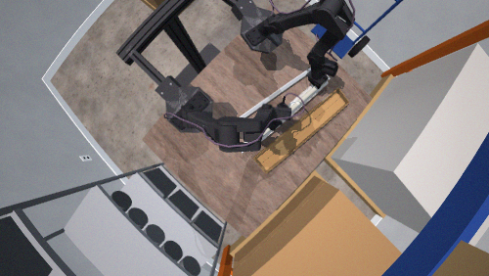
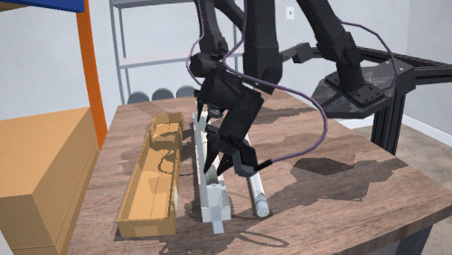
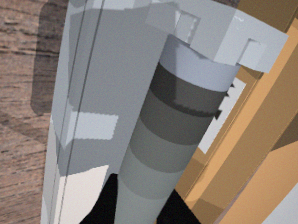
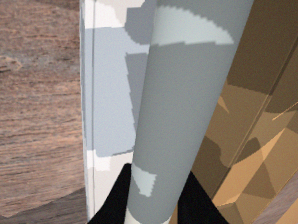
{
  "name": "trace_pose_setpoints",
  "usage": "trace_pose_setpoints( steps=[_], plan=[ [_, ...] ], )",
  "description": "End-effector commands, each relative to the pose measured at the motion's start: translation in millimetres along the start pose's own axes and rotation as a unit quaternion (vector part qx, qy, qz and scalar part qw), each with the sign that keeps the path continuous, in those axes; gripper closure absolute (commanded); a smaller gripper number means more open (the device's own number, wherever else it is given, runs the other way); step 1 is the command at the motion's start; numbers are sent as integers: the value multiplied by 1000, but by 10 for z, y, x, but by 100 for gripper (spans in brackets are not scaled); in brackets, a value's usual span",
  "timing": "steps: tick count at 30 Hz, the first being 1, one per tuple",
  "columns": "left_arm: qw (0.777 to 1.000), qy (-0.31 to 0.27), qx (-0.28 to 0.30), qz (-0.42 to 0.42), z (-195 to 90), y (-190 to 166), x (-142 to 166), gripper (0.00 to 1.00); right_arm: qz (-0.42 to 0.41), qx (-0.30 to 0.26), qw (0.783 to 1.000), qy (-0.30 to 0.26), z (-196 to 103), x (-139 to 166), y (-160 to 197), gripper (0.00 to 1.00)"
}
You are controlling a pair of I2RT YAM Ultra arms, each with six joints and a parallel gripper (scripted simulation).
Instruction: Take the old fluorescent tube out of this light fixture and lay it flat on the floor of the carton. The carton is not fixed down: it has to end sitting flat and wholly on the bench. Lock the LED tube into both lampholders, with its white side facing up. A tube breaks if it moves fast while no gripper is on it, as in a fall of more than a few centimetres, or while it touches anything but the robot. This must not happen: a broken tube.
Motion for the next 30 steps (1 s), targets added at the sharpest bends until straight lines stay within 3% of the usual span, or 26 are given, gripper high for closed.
trace_pose_setpoints(
  steps=[1,20,30],
  plan=[
    [1000,-3,0,3,13,-88,9,89,23,10,1000,-18,-103,-70,-203,89],
    [1000,-7,-1,4,-36,-178,-8,89,21,-2,1000,-20,-119,-82,-211,89],
    [1000,-3,-18,3,-57,-24,24,89,19,4,999,-28,-153,-133,-192,89]
  ],
)
Point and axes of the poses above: on each arm, the point where the finger pads meet when closed, its own z axis out along the fingers, its own y axis across the jaws, x = y × z, the point moved 7 cm from there along -z, back along the fingers
